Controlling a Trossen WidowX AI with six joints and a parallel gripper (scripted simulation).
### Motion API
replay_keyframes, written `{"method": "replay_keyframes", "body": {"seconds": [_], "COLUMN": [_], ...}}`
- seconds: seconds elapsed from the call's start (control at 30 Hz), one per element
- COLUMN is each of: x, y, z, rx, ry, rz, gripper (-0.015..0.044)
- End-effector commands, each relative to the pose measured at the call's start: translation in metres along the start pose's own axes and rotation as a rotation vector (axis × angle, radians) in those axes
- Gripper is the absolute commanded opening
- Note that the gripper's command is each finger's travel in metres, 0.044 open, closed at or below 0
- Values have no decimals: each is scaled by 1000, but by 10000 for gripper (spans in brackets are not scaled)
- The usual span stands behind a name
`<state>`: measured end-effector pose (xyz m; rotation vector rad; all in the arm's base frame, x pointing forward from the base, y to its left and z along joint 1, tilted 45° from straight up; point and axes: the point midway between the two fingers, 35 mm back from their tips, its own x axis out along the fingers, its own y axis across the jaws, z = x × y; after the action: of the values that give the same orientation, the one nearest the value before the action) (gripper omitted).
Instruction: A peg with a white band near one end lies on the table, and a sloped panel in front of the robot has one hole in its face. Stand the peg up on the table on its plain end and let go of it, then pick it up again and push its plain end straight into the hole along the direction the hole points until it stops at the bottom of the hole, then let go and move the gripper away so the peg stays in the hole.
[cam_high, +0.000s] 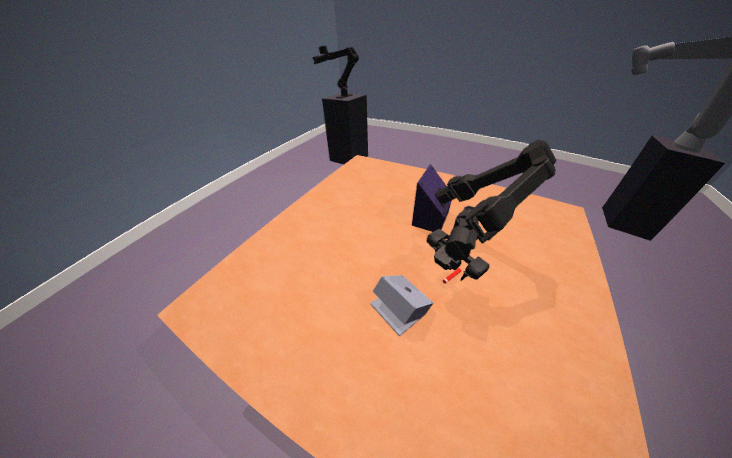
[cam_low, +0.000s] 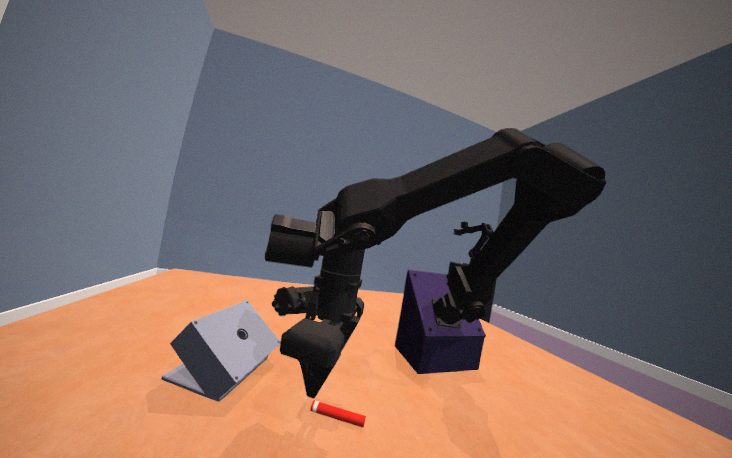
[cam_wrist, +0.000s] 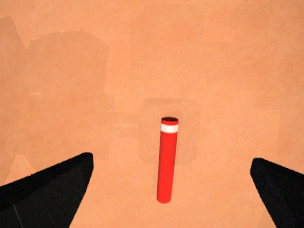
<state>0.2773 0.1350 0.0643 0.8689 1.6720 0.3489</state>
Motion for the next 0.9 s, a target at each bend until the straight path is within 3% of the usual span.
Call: {"method": "replay_keyframes", "body": {"seconds": [0.0,0.87], "x": [9,51], "y": [-2,-1], "z": [1,-2], "rx": [8,9], "ry": [2,5], "rz": [-5,5], "gripper": [440,440]}}
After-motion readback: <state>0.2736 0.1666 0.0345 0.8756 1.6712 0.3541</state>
